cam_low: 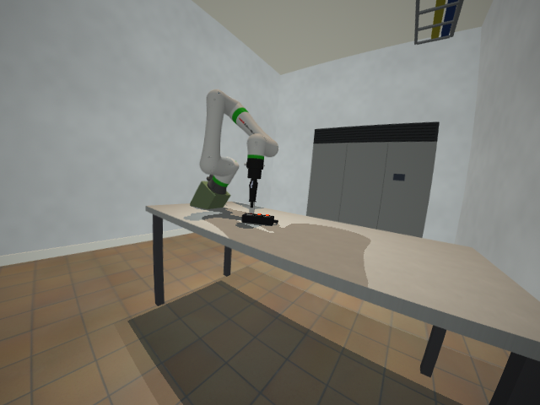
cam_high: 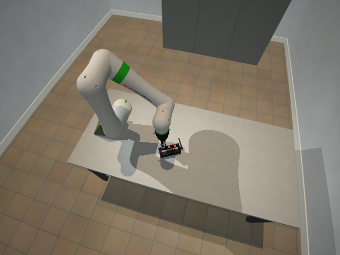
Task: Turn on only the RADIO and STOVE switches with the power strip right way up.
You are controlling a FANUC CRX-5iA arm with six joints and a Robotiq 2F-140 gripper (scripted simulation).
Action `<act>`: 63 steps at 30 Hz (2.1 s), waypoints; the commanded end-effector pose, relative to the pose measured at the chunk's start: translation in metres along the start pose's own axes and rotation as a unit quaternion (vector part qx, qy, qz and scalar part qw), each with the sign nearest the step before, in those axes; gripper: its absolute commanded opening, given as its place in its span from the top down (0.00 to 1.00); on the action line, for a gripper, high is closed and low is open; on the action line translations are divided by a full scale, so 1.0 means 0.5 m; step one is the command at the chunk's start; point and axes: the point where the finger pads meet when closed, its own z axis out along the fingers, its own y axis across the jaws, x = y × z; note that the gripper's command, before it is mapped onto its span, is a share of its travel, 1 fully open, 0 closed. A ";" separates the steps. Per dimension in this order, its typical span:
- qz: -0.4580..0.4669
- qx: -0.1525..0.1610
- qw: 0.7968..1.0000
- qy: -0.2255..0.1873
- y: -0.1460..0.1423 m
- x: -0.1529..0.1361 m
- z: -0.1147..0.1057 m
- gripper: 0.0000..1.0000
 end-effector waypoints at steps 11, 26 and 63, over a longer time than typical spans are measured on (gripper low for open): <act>0.000 0.000 1.000 0.000 0.000 0.000 0.000 1.00; 0.000 0.000 1.000 0.000 0.000 0.000 -0.062 1.00; 0.000 0.000 1.000 0.000 0.000 0.000 -0.105 0.00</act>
